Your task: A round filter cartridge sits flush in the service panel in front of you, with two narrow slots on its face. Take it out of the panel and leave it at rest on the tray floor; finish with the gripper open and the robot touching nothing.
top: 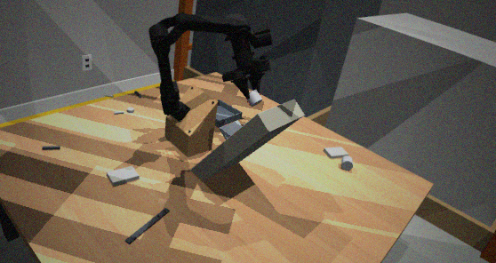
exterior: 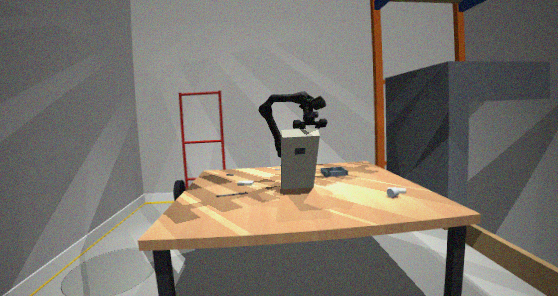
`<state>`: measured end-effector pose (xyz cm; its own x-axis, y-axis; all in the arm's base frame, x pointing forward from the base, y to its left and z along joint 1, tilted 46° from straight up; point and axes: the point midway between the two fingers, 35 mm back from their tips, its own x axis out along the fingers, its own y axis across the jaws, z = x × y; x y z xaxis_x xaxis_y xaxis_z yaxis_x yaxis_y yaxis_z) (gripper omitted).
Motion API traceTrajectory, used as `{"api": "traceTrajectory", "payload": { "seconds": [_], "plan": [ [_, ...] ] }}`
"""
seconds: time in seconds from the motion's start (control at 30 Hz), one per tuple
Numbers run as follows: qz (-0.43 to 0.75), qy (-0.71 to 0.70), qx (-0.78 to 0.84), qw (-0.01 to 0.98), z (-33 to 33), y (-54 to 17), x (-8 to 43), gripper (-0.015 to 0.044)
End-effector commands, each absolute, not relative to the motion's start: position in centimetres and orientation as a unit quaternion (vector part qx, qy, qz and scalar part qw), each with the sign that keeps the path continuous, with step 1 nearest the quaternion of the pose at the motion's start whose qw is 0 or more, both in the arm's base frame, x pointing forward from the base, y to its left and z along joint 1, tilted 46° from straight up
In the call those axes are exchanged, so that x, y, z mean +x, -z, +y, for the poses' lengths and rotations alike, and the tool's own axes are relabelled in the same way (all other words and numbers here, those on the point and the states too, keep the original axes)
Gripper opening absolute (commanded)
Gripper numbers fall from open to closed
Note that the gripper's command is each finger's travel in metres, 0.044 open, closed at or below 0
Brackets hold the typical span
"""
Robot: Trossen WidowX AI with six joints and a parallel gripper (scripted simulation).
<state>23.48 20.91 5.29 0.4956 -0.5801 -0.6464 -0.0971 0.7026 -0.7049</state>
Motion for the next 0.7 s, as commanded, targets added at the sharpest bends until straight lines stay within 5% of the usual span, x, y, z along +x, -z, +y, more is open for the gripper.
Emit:
{"api": "traceTrajectory", "payload": {
  "seconds": [0.0, 0.67],
  "plan": [
    [0.49, 0.13, -0.367, 0.78, 21.4, -4.8, 22.8, 0.0],
    [0.575, -0.253, -0.519, 0.58, 29.0, 5.2, 10.6, 0.0]
  ]
}}
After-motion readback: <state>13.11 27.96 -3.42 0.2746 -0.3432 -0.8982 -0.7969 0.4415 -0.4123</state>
